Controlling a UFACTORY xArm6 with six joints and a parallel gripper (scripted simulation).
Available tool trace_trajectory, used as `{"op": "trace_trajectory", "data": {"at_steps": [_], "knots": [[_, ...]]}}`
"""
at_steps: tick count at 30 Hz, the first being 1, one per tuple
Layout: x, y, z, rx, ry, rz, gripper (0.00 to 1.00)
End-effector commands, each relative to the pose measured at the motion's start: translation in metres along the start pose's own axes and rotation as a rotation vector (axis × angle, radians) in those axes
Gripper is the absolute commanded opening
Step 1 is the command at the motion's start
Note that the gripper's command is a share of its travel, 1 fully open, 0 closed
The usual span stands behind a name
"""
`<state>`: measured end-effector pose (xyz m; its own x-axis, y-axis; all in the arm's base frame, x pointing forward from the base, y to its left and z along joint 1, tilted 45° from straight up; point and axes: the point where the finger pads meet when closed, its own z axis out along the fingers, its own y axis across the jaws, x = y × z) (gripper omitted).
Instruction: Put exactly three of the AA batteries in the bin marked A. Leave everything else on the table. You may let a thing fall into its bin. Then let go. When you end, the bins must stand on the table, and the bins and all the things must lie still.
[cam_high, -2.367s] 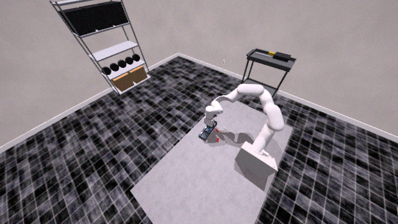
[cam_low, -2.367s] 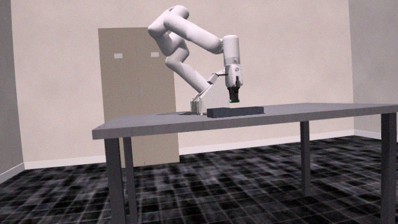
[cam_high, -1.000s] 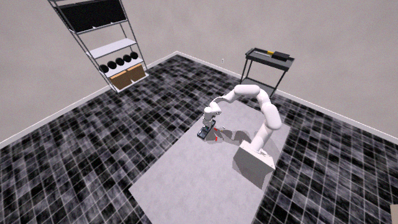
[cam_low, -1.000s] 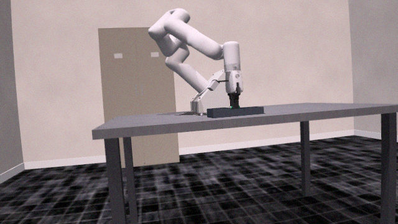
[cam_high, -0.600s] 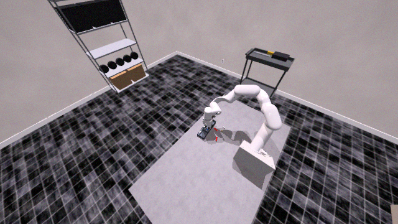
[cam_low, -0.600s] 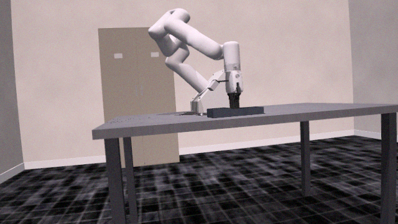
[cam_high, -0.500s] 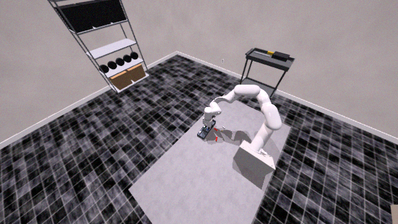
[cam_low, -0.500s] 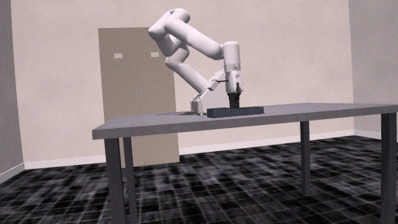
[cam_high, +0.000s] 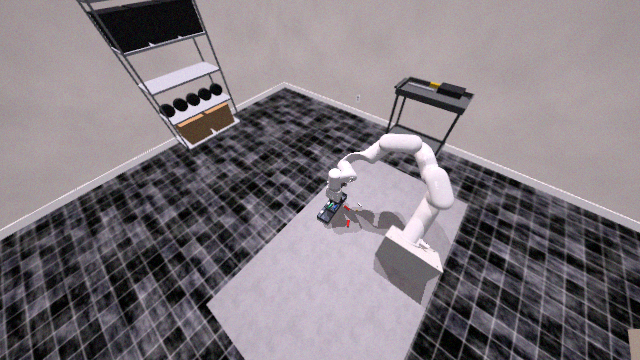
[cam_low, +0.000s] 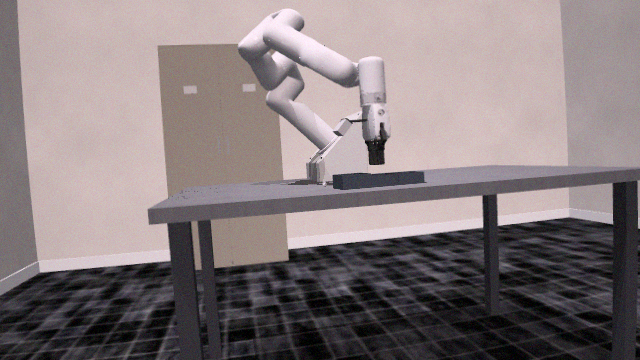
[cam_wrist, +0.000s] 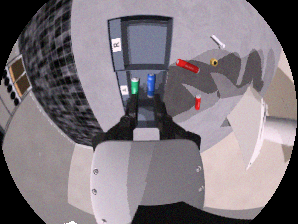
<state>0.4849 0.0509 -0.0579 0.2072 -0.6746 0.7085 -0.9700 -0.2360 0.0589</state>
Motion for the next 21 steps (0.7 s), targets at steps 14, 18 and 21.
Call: {"op": "trace_trajectory", "data": {"at_steps": [14, 18, 21], "knots": [[0.036, 0.064, -0.014, -0.002, 0.004, -0.298, 0.28], [0.045, 0.082, -0.017, -0.006, 0.009, -0.376, 0.28], [0.045, 0.082, -0.017, -0.011, 0.012, -0.473, 0.28]]}}
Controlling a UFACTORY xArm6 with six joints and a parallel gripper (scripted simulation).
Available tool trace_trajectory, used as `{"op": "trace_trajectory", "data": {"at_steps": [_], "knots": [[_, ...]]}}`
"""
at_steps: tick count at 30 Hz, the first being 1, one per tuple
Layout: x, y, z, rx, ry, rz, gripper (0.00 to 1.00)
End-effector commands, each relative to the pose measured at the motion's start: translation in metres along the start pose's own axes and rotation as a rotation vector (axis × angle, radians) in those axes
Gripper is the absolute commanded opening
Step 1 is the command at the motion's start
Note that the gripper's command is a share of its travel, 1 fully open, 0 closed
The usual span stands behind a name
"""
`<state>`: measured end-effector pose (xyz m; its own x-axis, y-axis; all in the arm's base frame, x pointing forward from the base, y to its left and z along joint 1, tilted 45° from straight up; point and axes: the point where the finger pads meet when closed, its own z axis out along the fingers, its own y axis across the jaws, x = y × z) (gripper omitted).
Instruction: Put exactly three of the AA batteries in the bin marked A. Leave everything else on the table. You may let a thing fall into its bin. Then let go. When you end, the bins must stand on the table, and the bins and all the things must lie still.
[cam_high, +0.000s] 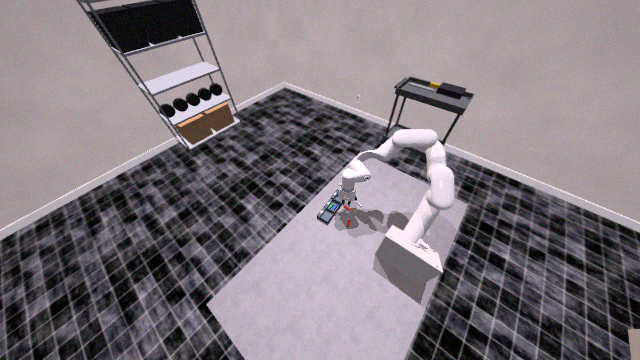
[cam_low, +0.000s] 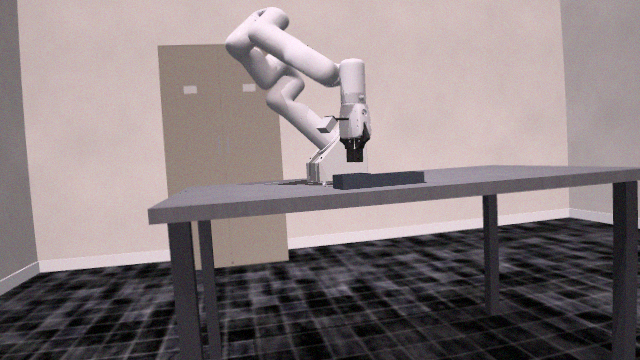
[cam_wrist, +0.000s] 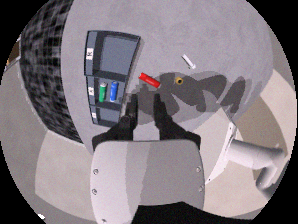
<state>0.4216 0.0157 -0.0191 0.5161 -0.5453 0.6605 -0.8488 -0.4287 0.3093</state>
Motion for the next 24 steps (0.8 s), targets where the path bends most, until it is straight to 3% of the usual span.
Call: {"op": "trace_trajectory", "data": {"at_steps": [1, 24], "knots": [[0.0038, 0.0119, -0.0064, 0.014, -0.004, -0.156, 0.28], [0.0039, 0.0119, -0.0064, 0.031, 0.012, -0.739, 0.28]]}}
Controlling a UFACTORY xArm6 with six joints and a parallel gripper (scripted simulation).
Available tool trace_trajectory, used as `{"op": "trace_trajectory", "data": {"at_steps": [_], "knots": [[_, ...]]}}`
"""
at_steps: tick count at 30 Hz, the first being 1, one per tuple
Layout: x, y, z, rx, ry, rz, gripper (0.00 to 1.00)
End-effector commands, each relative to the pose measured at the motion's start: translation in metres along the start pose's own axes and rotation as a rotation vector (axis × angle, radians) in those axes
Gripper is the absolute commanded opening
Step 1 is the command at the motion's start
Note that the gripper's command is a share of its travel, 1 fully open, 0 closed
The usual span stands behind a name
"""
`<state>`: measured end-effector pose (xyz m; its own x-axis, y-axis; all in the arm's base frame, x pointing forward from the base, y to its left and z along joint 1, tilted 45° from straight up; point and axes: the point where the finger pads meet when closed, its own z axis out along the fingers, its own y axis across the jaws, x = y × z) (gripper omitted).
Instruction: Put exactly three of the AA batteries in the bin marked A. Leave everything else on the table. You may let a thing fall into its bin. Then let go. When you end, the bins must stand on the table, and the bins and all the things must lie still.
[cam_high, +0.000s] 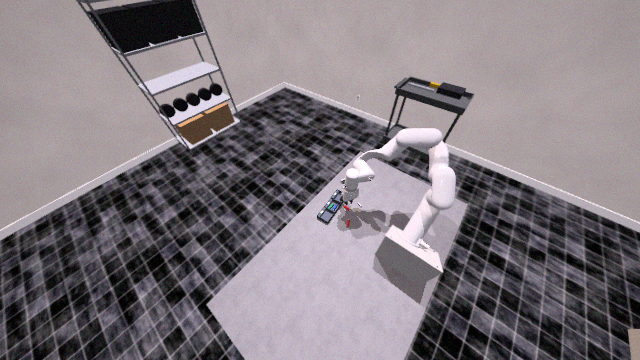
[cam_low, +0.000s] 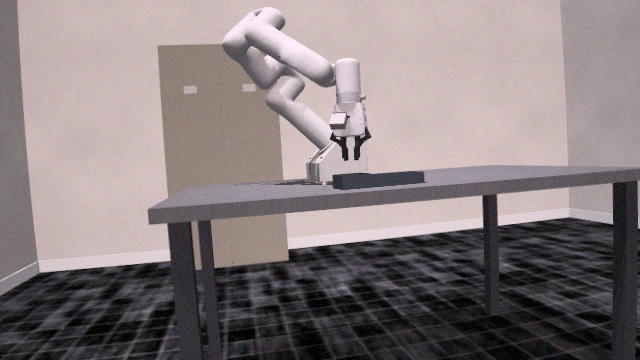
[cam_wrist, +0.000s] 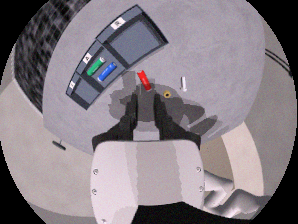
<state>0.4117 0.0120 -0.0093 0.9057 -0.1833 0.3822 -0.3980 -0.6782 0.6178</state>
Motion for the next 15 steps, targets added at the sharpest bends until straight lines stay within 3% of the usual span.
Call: {"op": "trace_trajectory", "data": {"at_steps": [1, 11, 15], "knots": [[0.0011, -0.0007, -0.0012, 0.008, -0.007, -0.156, 0.28], [0.0011, -0.0007, -0.0011, 0.017, -0.021, -0.398, 0.28], [0.0011, -0.0007, -0.0012, 0.017, -0.021, -0.398, 0.28]]}}
